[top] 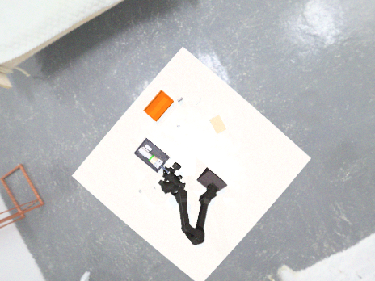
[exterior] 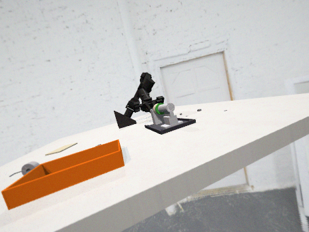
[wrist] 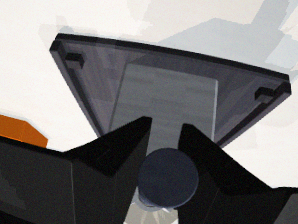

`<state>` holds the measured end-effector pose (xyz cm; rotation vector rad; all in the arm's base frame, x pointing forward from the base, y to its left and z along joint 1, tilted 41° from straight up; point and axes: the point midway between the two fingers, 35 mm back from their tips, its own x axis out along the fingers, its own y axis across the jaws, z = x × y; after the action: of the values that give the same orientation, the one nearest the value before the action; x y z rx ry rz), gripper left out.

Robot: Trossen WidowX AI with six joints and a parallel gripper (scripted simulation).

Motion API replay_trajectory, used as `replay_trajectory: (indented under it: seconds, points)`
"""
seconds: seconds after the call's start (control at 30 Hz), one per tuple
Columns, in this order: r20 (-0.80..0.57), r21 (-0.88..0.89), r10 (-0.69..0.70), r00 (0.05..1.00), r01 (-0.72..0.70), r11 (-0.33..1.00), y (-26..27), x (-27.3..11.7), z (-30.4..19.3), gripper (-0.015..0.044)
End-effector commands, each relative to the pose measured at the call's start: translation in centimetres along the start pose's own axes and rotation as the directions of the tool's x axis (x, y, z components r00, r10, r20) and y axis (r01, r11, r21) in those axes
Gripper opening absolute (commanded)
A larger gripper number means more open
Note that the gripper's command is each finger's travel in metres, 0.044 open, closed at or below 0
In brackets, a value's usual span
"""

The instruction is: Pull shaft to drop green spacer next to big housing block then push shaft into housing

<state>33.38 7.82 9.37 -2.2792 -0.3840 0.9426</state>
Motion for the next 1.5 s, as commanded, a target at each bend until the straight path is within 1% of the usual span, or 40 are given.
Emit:
replay_trajectory:
  seconds: [0.0,1.47]
  points:
    - [-0.001,0.003,-0.002,1.0,0.002,1.0,-0.04,-0.09,0.04,0.0]
    - [0.0,0.004,-0.001,1.0,0.001,1.0,-0.03,-0.38,0.34,0.0]
